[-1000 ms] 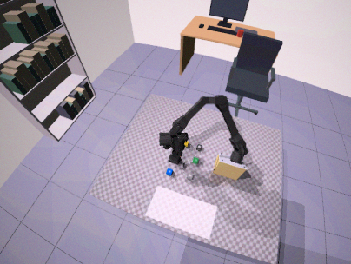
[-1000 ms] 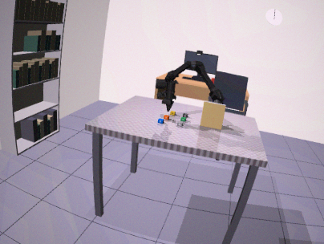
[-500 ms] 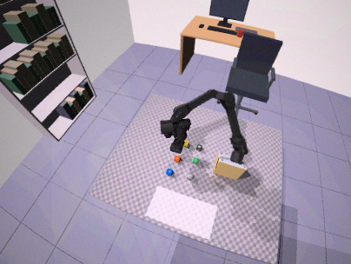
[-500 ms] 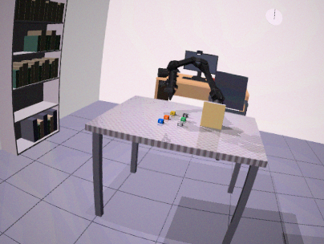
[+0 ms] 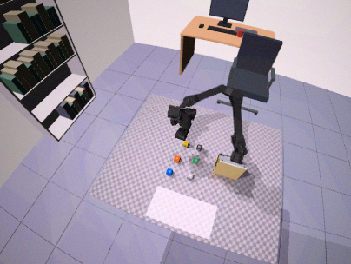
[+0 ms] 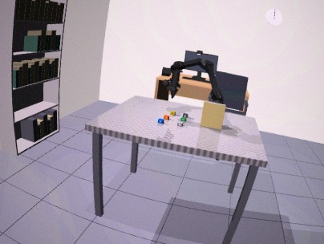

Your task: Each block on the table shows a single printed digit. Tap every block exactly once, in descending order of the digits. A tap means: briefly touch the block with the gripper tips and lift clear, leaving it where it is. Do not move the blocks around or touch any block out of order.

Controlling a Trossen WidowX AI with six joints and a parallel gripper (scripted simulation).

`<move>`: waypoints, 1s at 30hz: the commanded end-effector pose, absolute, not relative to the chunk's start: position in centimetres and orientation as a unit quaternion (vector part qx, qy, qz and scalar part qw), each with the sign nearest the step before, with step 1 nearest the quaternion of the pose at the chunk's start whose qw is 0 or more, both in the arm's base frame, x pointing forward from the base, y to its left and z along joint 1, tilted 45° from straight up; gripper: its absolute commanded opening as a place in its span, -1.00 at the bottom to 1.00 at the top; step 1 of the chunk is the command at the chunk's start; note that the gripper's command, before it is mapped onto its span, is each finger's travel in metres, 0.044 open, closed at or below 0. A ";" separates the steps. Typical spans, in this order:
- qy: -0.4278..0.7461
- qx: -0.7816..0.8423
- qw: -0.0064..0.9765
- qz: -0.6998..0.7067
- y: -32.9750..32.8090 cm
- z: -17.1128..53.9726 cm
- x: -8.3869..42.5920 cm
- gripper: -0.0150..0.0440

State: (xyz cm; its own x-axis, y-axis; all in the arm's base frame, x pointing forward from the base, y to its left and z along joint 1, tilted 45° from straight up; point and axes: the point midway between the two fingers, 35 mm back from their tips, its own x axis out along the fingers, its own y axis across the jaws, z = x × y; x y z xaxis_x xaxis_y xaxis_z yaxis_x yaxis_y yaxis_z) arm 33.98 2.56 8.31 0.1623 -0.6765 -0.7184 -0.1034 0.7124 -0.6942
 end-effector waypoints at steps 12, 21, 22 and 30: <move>0.620 -0.322 0.683 -0.213 -3.2 3.0 34.5 -0.42; 0.620 -0.322 0.683 -0.213 -4.2 2.0 34.7 -0.42; 0.620 -0.322 0.683 -0.213 -4.3 1.9 34.8 -0.42; 0.620 -0.322 0.683 -0.214 -4.8 1.4 34.8 -0.42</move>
